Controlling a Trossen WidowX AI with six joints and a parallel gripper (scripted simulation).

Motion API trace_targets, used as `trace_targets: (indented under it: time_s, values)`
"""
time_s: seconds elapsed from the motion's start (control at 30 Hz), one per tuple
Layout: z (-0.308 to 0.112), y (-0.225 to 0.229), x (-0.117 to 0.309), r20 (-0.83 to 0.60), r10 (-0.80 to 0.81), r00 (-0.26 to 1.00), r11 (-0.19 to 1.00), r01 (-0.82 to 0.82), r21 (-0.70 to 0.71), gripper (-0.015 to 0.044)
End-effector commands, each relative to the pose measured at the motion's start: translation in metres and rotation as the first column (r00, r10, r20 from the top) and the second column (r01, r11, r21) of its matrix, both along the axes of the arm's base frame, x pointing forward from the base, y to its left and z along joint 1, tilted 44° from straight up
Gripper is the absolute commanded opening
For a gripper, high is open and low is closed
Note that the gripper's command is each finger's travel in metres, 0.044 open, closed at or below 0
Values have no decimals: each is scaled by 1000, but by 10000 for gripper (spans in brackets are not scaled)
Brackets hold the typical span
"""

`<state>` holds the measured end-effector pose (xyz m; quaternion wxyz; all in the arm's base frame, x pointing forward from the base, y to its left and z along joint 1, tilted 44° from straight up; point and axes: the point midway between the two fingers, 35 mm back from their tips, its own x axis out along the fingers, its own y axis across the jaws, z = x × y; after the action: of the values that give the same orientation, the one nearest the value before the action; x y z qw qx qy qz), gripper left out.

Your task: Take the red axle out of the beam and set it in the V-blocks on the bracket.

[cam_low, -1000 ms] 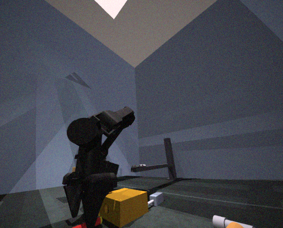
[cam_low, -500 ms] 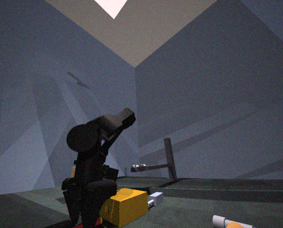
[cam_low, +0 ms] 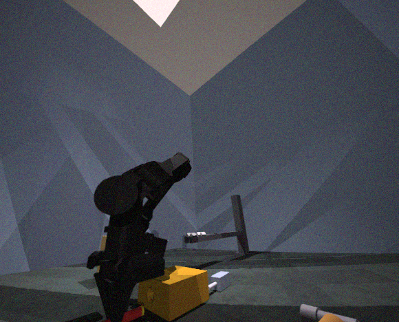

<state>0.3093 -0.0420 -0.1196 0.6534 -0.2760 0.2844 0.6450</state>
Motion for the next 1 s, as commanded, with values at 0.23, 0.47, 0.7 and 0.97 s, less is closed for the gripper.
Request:
trace_targets:
  time_s: [0.23, 0.47, 0.7, 0.97]
  values:
    - [7, -9, 2, 1, -1, 1000, 1000, 1, -2, 0]
    - [41, -45, 6, -2, -6, 1000, 1000, 6, -7, 0]
    - [71, -76, 7, -6, -10, 1000, 1000, 10, -6, 0]
    - [96, -99, 5, -14, -18, 1000, 1000, 18, -3, 0]
